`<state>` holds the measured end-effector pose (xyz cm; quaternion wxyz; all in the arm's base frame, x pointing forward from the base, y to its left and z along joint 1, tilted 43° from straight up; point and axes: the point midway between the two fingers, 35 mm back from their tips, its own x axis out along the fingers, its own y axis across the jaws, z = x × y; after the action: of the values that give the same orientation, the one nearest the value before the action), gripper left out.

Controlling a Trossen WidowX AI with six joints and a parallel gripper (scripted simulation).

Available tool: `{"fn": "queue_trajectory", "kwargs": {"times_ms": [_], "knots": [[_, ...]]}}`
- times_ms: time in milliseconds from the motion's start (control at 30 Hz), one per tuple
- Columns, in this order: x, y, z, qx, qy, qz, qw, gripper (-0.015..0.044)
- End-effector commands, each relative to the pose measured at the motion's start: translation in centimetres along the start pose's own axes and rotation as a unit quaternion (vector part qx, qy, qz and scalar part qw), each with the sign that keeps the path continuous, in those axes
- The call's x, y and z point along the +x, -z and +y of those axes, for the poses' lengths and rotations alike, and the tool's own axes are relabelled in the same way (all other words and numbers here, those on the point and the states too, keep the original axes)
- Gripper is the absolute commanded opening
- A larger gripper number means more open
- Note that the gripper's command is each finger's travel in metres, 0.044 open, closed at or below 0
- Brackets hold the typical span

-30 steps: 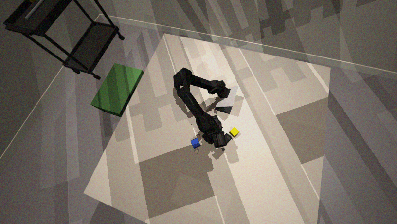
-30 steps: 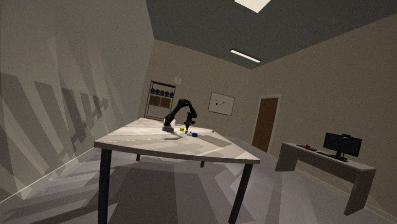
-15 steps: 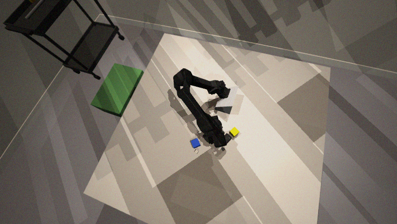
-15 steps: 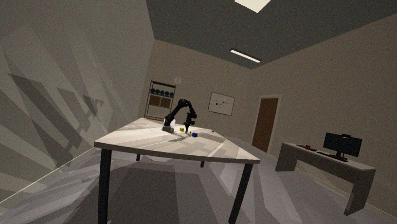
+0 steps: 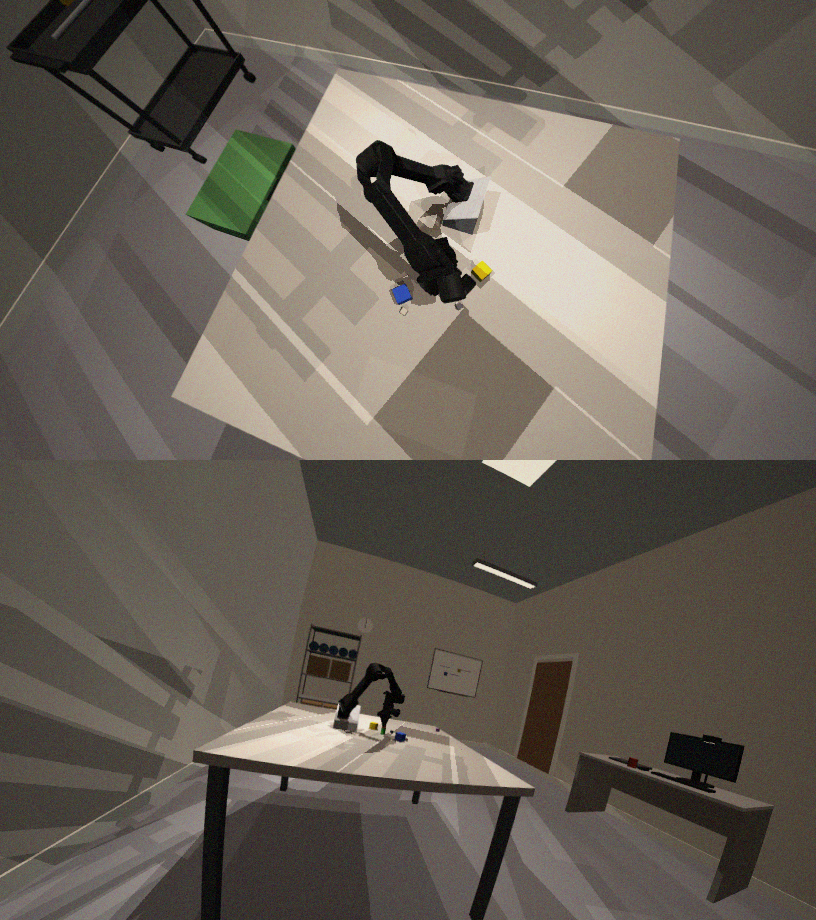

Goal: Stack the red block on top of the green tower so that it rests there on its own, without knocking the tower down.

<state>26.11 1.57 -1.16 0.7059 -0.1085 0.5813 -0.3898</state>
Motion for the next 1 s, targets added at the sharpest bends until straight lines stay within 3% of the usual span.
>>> {"fn": "queue_trajectory", "kwargs": {"times_ms": [0, 100, 667, 967], "knots": [[0.06, -0.02, 0.0, -0.002, 0.001, -0.001, 1.0, 0.0], [-0.42, -0.05, 0.02, -0.002, 0.001, -0.001, 1.0, 0.0], [-0.04, 0.02, 0.02, -0.001, 0.0, 0.0, 1.0, 0.044], [-0.04, 0.02, 0.02, -0.001, 0.0, 0.0, 1.0, 0.044]]}}
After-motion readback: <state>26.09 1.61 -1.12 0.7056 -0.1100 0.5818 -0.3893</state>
